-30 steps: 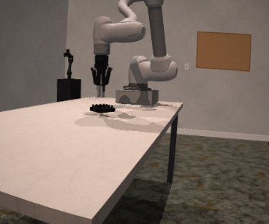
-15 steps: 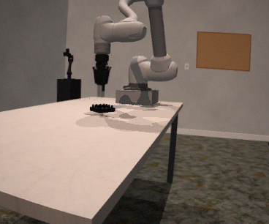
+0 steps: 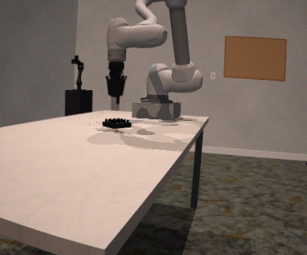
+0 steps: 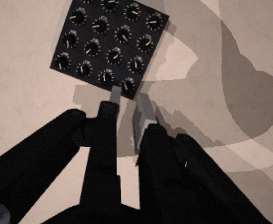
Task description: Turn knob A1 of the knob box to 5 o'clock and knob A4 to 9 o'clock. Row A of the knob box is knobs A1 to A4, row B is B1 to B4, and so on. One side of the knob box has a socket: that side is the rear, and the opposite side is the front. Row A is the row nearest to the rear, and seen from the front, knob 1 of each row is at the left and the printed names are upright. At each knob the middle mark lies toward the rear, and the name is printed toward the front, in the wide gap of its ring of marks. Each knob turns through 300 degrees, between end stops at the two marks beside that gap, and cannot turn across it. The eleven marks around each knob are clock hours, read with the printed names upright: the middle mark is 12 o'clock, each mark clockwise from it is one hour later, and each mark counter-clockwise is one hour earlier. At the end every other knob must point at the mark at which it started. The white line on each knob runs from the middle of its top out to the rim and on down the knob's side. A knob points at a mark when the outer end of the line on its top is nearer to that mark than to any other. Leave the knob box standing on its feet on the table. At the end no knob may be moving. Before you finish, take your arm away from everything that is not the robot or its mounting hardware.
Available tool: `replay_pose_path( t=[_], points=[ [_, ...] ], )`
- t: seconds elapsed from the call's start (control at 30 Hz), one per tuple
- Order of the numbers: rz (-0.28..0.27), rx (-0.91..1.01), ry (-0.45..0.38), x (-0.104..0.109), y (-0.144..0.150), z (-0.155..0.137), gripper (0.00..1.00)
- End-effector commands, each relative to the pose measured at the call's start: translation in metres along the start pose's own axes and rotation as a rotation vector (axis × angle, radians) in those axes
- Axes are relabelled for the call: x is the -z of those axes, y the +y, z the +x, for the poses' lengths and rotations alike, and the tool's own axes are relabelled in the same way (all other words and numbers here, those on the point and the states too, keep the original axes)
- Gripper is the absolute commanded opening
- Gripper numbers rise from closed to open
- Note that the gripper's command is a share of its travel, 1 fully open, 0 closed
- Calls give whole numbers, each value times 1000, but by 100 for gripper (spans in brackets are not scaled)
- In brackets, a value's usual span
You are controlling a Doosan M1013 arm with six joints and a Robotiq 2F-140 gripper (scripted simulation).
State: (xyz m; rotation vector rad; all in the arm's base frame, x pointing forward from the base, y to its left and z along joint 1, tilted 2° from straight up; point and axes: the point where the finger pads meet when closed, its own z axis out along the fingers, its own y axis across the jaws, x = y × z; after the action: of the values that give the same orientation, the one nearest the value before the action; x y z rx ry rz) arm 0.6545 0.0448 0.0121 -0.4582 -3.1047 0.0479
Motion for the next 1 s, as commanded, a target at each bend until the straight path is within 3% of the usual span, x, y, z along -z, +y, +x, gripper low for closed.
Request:
replay_pose_path(
  t=[0.0,0.97],
  points=[
    [0,0,0,0,0,0,12],
    [0,0,0,-6,0,0,12]
  ],
)
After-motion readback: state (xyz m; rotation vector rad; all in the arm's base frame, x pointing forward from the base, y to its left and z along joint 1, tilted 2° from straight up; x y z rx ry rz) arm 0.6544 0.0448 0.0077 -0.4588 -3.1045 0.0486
